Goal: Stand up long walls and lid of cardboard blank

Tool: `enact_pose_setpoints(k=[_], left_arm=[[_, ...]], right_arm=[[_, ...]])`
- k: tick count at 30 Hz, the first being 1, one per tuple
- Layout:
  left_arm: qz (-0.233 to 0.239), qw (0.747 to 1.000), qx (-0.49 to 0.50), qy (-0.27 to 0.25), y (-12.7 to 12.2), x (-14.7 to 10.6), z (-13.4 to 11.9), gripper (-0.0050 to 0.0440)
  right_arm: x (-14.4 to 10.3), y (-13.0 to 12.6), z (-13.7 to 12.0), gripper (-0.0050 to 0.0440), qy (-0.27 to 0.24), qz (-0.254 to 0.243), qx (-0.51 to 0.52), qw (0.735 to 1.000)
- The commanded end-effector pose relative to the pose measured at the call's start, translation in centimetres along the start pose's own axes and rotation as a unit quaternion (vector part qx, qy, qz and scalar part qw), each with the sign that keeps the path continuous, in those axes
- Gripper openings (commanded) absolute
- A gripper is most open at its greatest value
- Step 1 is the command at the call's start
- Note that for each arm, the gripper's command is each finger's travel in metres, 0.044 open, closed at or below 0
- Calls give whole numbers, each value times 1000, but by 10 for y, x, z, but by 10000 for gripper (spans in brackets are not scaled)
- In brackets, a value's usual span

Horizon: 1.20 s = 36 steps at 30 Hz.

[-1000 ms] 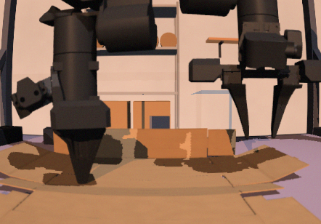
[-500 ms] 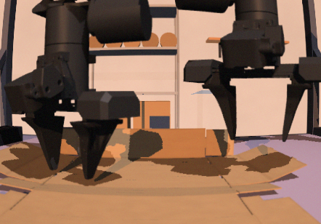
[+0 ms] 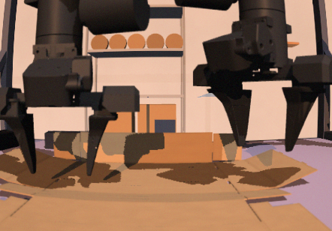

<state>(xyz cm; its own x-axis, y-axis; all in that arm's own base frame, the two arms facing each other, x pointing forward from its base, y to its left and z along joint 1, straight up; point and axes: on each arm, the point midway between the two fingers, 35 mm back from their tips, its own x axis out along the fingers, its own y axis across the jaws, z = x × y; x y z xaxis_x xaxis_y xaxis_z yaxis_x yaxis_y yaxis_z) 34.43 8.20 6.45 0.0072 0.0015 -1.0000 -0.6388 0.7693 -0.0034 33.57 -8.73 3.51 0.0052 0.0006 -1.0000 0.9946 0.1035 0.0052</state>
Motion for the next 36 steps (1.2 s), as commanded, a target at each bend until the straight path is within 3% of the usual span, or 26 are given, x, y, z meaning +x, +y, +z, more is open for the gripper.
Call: enact_pose_setpoints(k=[1,8,17,19,29,36], left_arm=[[-5,999,37,-10,0,-7,9,327],[-4,993,120,-11,4,-6,17,327],[-3,975,221,-12,9,-4,28,327],[-3,975,221,-12,9,-4,28,327],[-1,943,332,-12,15,-3,39,327],[-1,941,338,-13,16,-2,40,327]], right_arm=[[-11,0,6,326,-5,12,-80,997],[-16,-7,12,326,-6,10,-246,969],[-21,-15,19,326,-7,6,-444,896],[-21,-15,19,326,-7,6,-444,896],[-27,-24,26,326,-6,3,-658,753],[-28,-25,27,326,-6,2,-669,743]])
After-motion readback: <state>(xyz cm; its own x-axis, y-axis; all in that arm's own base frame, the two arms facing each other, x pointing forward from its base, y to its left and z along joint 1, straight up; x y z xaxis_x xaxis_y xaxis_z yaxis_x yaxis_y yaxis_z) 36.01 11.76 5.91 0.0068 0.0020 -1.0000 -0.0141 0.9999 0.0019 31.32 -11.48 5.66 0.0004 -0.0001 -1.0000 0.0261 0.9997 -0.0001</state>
